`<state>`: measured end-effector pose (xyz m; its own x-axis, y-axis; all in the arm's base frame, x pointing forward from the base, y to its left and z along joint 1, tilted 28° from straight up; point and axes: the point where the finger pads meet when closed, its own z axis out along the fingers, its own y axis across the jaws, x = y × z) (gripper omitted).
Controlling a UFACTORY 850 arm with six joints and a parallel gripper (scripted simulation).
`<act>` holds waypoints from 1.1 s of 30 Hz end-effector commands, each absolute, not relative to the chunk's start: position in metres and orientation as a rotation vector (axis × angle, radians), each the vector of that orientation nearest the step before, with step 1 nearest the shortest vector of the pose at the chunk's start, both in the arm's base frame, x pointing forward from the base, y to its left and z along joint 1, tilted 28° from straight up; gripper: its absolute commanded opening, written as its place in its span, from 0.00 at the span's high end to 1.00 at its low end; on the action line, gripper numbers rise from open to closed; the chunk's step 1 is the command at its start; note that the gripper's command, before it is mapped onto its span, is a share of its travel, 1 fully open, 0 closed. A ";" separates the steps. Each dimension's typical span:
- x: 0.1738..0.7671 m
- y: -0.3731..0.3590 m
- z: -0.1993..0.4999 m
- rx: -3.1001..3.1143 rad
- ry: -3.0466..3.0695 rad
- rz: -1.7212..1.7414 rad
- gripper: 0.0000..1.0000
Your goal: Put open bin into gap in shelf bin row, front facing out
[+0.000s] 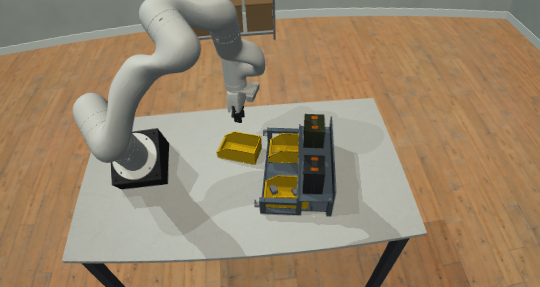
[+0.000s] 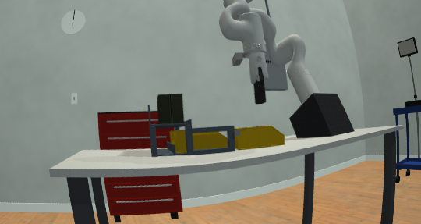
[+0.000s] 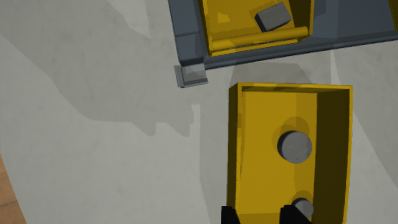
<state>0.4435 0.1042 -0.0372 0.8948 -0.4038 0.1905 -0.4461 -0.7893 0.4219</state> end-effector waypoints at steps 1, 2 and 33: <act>0.444 0.105 -0.037 2.595 -0.618 0.126 0.71; 0.444 0.105 -0.037 2.595 -0.618 0.126 0.71; 0.444 0.087 -0.071 2.595 -0.618 0.126 0.71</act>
